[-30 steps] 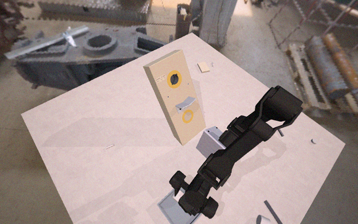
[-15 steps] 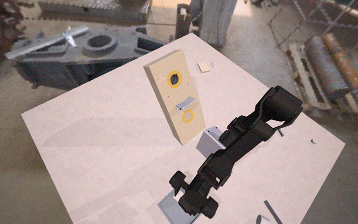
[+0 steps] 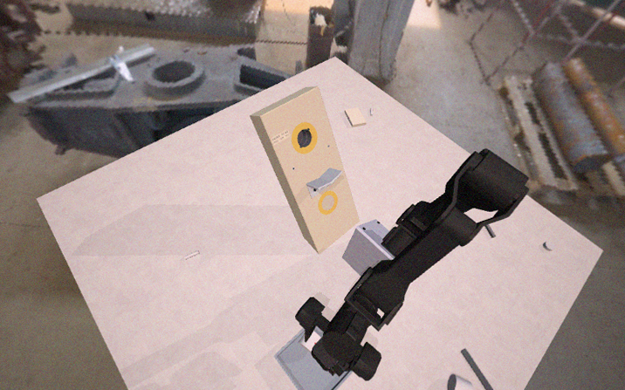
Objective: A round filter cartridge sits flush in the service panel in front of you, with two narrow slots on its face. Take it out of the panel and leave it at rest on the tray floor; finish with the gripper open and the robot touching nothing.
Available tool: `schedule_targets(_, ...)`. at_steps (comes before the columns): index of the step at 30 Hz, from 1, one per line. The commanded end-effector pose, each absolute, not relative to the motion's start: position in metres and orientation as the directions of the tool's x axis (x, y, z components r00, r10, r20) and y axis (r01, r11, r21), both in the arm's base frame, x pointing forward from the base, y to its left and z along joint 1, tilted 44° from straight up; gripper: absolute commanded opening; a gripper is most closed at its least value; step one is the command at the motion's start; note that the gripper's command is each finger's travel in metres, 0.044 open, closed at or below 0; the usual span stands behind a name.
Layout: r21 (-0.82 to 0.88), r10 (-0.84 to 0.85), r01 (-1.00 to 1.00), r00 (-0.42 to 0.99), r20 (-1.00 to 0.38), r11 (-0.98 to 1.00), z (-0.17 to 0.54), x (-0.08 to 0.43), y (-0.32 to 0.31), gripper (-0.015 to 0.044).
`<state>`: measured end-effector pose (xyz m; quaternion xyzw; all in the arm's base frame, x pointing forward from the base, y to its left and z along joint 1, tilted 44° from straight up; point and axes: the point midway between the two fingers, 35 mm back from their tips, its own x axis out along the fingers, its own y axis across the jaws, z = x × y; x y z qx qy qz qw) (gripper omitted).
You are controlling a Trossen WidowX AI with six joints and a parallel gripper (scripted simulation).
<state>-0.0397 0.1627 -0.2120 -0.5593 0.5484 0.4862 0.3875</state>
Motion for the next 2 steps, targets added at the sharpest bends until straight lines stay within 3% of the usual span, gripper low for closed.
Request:
schedule_targets(1,0.100,-0.235,-0.990,-0.075,-0.969,-0.097,-0.2121,-0.0399,0.1632,0.0440)
schedule_targets(2,0.100,-0.235,-0.990,-0.075,-0.969,-0.097,-0.2121,-0.0399,0.1632,0.0440)
